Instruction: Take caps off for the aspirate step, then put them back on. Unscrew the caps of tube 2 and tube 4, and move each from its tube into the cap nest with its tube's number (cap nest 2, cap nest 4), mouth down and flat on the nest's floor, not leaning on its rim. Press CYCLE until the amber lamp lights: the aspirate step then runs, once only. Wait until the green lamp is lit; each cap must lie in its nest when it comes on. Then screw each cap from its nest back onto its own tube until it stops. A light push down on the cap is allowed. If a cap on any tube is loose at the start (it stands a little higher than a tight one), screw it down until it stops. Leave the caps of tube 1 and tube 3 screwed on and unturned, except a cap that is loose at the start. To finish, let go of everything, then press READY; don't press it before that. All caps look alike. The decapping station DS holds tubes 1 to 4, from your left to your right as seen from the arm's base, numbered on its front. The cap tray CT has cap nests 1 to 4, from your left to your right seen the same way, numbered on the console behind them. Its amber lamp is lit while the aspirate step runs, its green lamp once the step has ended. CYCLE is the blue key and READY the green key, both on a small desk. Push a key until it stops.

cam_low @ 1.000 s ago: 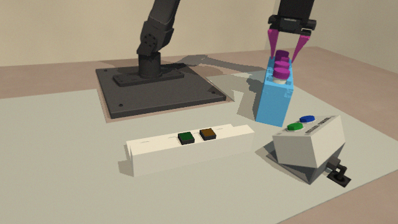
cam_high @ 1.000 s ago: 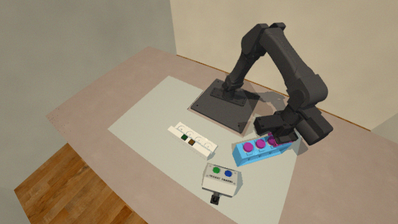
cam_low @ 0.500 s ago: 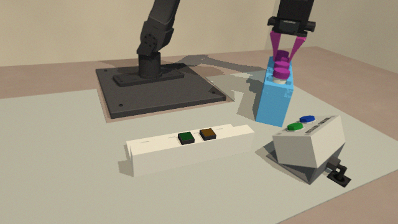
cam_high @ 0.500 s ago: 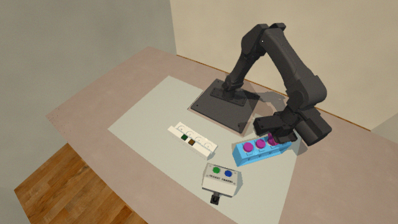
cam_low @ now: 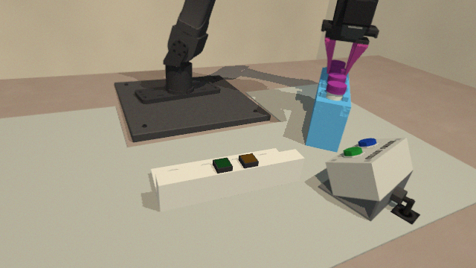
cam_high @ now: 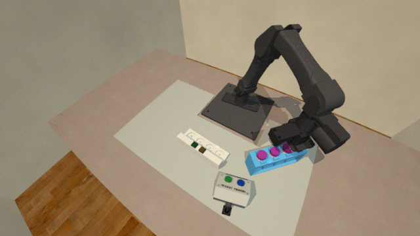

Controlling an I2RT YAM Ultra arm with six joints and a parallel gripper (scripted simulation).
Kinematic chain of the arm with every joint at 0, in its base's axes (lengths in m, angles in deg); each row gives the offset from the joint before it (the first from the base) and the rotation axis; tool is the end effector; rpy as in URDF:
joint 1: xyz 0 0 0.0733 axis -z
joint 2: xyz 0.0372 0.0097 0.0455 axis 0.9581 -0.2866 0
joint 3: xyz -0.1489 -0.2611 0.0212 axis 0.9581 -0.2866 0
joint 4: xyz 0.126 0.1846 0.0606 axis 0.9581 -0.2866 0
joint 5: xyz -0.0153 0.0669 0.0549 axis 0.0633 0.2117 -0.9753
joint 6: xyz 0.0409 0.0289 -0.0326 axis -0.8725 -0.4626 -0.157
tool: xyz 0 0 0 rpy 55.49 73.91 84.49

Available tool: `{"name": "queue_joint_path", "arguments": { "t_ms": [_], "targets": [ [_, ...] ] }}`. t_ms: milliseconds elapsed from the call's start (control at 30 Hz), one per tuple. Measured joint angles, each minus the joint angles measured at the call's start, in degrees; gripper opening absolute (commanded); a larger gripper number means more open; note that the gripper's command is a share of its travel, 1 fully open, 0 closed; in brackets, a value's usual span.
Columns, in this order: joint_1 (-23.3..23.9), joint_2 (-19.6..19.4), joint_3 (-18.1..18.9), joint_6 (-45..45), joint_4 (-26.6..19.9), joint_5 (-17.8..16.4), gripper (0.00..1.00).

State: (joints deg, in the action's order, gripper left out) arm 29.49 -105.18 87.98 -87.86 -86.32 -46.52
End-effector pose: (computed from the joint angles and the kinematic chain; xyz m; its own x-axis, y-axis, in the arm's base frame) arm 0.2412 0.2351 0.2765 -0.6643 0.7468 0.0313 0.7468 0.6649 -0.0143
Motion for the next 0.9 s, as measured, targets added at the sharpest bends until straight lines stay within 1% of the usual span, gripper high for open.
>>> {"name": "queue_joint_path", "arguments": {
  "t_ms": [167,467,667,900],
  "targets": [
    [0.0,0.0,0.02,10.12,0.0,0.0,0.0],
    [0.0,0.02,0.02,34.34,-0.02,0.0,0.0],
    [0.0,0.04,0.02,47.45,-0.02,0.0,0.0],
    [0.0,0.07,0.04,66.1,-0.02,0.0,0.0]
  ]
}}
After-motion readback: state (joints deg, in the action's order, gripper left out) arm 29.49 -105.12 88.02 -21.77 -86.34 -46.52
